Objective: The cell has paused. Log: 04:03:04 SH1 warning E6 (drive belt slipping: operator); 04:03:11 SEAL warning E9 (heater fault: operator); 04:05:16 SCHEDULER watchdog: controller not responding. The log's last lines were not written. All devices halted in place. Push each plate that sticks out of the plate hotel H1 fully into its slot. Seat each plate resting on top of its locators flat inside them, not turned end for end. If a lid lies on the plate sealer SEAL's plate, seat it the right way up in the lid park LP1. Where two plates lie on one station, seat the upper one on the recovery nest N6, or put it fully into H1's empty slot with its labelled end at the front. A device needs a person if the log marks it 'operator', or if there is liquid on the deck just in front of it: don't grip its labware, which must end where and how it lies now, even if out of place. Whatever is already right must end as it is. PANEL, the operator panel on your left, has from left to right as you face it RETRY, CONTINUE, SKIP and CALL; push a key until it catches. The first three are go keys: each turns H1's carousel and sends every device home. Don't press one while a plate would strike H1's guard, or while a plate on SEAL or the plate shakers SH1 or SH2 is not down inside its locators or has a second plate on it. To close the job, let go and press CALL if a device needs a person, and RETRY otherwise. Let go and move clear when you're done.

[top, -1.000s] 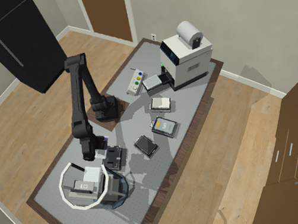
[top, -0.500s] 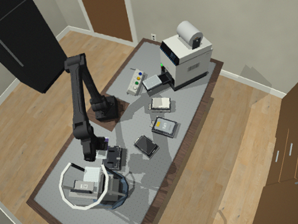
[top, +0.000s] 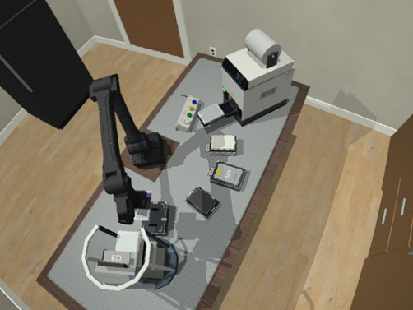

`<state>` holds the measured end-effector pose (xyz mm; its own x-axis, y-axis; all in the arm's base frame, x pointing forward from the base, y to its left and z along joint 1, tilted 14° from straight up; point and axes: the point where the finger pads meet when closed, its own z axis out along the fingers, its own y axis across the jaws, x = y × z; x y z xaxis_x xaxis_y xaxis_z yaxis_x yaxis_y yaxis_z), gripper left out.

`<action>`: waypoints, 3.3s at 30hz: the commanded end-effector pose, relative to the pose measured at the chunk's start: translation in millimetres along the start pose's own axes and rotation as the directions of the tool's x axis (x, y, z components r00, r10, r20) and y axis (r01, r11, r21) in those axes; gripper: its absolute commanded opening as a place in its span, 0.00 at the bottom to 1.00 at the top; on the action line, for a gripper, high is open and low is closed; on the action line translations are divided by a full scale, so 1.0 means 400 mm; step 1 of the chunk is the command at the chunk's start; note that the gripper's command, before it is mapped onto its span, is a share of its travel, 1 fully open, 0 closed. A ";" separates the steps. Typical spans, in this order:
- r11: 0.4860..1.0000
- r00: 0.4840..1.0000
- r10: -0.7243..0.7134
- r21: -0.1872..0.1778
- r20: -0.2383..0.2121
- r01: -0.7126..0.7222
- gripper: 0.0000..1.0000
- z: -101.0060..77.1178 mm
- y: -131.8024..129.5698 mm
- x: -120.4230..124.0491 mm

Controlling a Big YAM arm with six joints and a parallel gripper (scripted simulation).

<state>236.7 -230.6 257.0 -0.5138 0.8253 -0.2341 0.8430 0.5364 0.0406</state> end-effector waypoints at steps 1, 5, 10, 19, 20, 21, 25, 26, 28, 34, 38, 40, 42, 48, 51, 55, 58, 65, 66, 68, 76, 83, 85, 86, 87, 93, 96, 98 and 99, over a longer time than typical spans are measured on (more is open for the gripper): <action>1.000 1.000 -0.003 -0.003 0.011 0.003 0.84 0.007 -0.004 -0.012; 1.000 1.000 -0.003 -0.004 0.013 0.003 0.84 0.015 -0.004 -0.012; 1.000 1.000 -0.003 -0.004 0.013 0.003 0.84 0.028 -0.004 -0.012; 1.000 1.000 -0.003 -0.002 0.006 0.003 0.84 0.052 -0.004 -0.013; 1.000 1.000 -0.003 -0.003 0.009 0.003 0.84 0.051 -0.004 -0.012; 1.000 1.000 -0.003 -0.003 0.011 0.003 0.84 0.052 -0.004 -0.012; 1.000 1.000 -0.003 -0.004 0.013 0.003 0.84 0.061 -0.005 -0.012; 1.000 1.000 -0.003 -0.003 0.012 0.003 0.84 0.064 -0.004 -0.012; 1.000 1.000 -0.003 -0.002 0.005 0.003 0.84 0.075 -0.003 -0.012; 1.000 1.000 -0.002 -0.007 0.027 0.003 0.84 0.066 -0.005 -0.011; 1.000 1.000 -0.003 -0.005 0.018 0.003 0.84 0.083 -0.001 -0.023; 1.000 1.000 -0.003 -0.003 0.010 0.003 0.84 0.096 -0.004 -0.012; 1.000 1.000 -0.003 -0.002 0.008 0.003 0.84 0.102 -0.004 -0.012; 1.000 1.000 -0.003 -0.004 0.015 0.003 0.84 0.106 -0.004 -0.012; 1.000 1.000 -0.003 -0.005 0.020 0.003 0.84 0.108 -0.001 -0.025; 1.000 1.000 -0.003 -0.003 0.013 0.003 0.84 0.125 -0.003 -0.016; 1.000 1.000 -0.003 -0.004 0.015 0.003 0.84 0.131 -0.004 -0.012; 1.000 1.000 -0.003 -0.003 0.012 0.003 0.84 0.146 -0.003 -0.015; 1.000 0.999 -0.002 -0.013 0.051 0.003 0.84 0.114 0.001 -0.033; 1.000 1.000 -0.003 -0.005 0.019 0.003 0.84 0.148 -0.004 -0.012; 1.000 1.000 -0.003 -0.004 0.016 0.003 0.84 0.170 -0.004 -0.012; 1.000 0.998 -0.003 -0.014 0.058 0.004 0.84 0.145 0.006 -0.050; 1.000 1.000 -0.004 -0.006 0.024 0.004 0.84 0.181 0.000 -0.025; 1.000 1.000 -0.004 -0.002 0.004 0.004 0.84 0.201 -0.003 -0.011; 1.000 1.000 -0.004 -0.001 0.003 0.004 0.84 0.204 -0.003 -0.011; 1.000 1.000 -0.003 -0.004 0.016 0.003 0.84 0.208 -0.004 -0.012; 1.000 1.000 -0.003 -0.002 0.007 0.003 0.84 0.223 -0.004 -0.015; 1.000 1.000 -0.003 -0.002 0.005 0.003 0.84 0.228 -0.005 -0.011; 1.000 1.000 -0.003 -0.002 0.005 0.003 0.84 0.228 -0.005 -0.011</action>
<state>250.3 -245.8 169.4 -0.5148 0.8264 -0.2281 0.8433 0.5361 0.0392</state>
